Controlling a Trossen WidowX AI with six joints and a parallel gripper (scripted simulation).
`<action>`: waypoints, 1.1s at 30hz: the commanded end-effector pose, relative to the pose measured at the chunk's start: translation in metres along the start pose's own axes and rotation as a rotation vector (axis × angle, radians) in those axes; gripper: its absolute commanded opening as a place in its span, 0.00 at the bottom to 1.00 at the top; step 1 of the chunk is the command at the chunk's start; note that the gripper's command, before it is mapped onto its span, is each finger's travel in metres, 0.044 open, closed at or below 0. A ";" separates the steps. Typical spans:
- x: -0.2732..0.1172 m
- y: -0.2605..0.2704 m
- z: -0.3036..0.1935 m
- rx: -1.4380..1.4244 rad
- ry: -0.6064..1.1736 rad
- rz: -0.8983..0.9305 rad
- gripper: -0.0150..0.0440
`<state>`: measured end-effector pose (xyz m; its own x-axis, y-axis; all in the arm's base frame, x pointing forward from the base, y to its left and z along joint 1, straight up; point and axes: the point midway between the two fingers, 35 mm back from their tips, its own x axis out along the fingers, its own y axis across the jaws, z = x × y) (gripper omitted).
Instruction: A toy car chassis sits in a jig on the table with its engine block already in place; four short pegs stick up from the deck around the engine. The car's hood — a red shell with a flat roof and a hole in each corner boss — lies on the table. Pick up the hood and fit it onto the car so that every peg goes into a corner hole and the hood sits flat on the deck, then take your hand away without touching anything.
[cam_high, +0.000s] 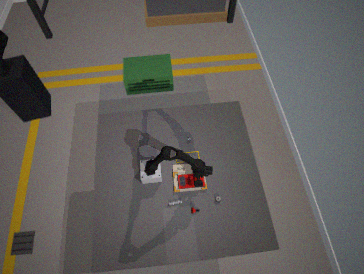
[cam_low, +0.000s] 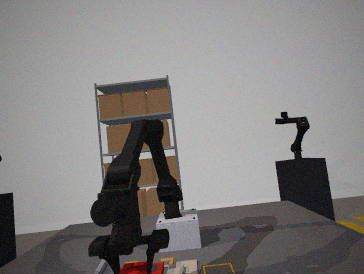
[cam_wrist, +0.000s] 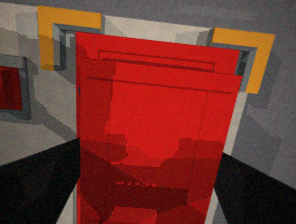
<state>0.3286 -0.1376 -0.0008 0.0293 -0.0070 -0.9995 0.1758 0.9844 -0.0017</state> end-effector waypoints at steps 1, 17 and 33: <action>0.002 0.000 0.000 0.000 0.000 0.002 0.25; 0.010 0.000 0.000 0.000 0.000 0.002 0.25; 0.017 0.000 0.000 0.000 0.000 0.002 0.25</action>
<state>0.3292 -0.1379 -0.0156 0.0293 -0.0070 -0.9995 0.1756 0.9845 -0.0017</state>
